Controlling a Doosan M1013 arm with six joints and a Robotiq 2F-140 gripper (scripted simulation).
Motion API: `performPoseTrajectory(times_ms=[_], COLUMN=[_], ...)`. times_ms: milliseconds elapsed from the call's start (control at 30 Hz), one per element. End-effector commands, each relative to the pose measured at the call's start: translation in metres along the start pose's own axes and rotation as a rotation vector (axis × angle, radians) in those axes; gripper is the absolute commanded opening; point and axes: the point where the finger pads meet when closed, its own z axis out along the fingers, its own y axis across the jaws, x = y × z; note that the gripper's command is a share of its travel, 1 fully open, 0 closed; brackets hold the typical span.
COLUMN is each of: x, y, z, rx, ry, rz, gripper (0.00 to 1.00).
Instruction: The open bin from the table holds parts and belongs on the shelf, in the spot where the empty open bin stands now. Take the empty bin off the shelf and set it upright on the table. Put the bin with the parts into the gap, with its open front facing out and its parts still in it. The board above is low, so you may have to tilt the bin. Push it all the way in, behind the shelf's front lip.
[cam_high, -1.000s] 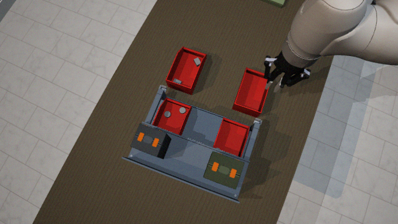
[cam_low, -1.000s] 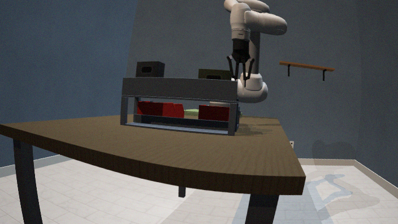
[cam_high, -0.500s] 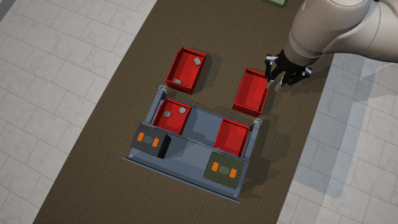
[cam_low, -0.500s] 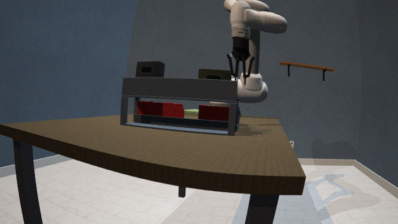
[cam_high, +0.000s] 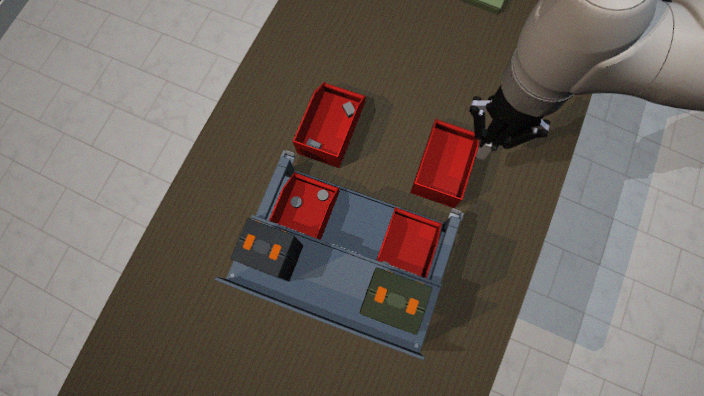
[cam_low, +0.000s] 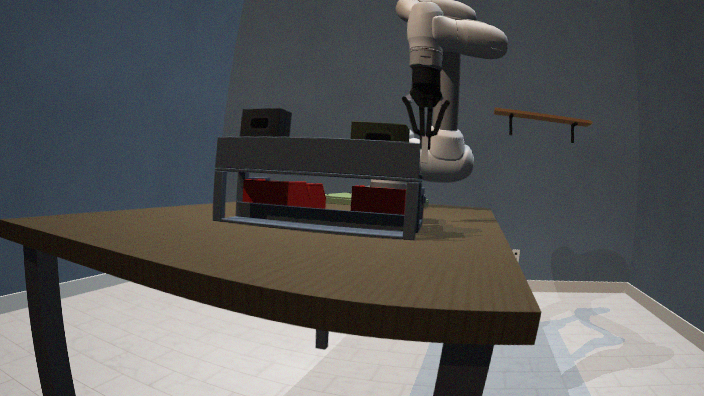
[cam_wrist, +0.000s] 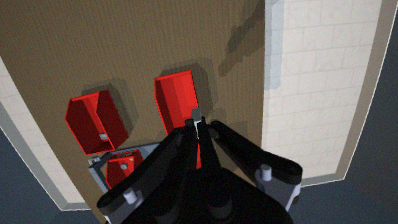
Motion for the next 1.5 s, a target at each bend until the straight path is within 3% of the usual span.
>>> performPoseTrajectory(times_ms=[0, 600, 700, 733, 767, 833, 867, 933, 967, 1033, 1067, 1133, 1167, 1300, 1467], x=[0.0, -0.001, -0.01, -0.01, -0.012, -0.013, -0.013, -0.013, -0.012, -0.012, -0.01, -0.01, -0.006, -0.001, 0.0], y=[0.0, -0.006, -0.065, -0.065, -0.093, -0.097, -0.13, -0.132, -0.167, -0.168, -0.2, -0.2, -0.226, -0.258, -0.264], z=[0.0, 0.0, -0.003, -0.003, -0.004, -0.004, -0.005, -0.005, -0.007, -0.007, -0.008, -0.008, -0.009, -0.011, -0.011], rx=[0.0, 0.0, 0.0, 0.0, 0.0, 0.0, 0.0, 0.0, 0.0, 0.0, 0.0, 0.0, 0.0, 0.0, 0.0], ry=[0.0, 0.0, 0.0, 0.0, 0.0, 0.0, 0.0, 0.0, 0.0, 0.0, 0.0, 0.0, 0.0, 0.0, 0.0], rz=[0.0, 0.0, 0.0, 0.0, 0.0, 0.0, 0.0, 0.0, 0.0, 0.0, -0.001, -0.001, -0.001, -0.001, -0.001], gripper=[0.1, 0.1, 0.1, 0.1, 0.1, 0.1, 0.1, 0.1, 0.1, 0.1, 0.1, 0.1, 0.1, 0.1, 0.1])
